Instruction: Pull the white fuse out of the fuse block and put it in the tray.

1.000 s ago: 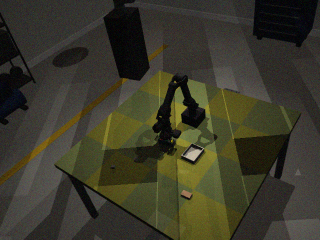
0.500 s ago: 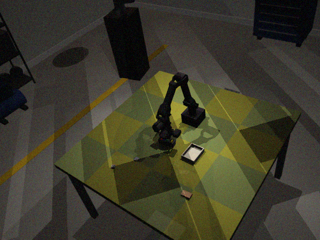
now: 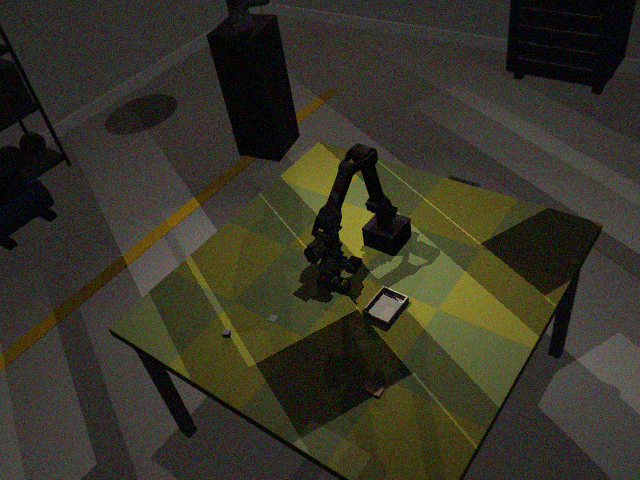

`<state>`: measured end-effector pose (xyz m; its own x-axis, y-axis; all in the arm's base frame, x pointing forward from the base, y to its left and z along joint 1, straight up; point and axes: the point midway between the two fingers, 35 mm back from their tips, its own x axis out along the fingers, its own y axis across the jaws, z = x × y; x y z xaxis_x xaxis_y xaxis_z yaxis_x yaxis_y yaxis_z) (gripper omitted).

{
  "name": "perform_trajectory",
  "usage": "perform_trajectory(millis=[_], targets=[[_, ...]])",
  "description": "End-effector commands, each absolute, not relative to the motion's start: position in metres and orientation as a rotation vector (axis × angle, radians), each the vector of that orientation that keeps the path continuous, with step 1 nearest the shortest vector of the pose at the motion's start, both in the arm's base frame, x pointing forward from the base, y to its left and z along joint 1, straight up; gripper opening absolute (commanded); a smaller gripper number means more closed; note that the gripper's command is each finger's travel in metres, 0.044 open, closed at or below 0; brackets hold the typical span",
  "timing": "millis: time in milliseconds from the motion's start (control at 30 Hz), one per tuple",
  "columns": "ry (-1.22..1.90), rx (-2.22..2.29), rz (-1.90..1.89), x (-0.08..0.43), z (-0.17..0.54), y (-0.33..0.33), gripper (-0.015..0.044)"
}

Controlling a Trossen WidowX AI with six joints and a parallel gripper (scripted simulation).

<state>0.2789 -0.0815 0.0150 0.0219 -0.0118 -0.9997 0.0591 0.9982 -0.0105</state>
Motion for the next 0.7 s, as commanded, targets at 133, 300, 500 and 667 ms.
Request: perform_trajectory(millis=[133, 300, 500, 667], targets=[[1.55, 0.038, -0.058, 0.2785, 0.0187, -0.0814, 0.0], [1.55, 0.038, -0.058, 0.2784, 0.0212, -0.0813, 0.0], [1.55, 0.038, -0.058, 0.2781, 0.0241, -0.0812, 0.0], [1.55, 0.038, -0.058, 0.2779, 0.0264, -0.0812, 0.0]])
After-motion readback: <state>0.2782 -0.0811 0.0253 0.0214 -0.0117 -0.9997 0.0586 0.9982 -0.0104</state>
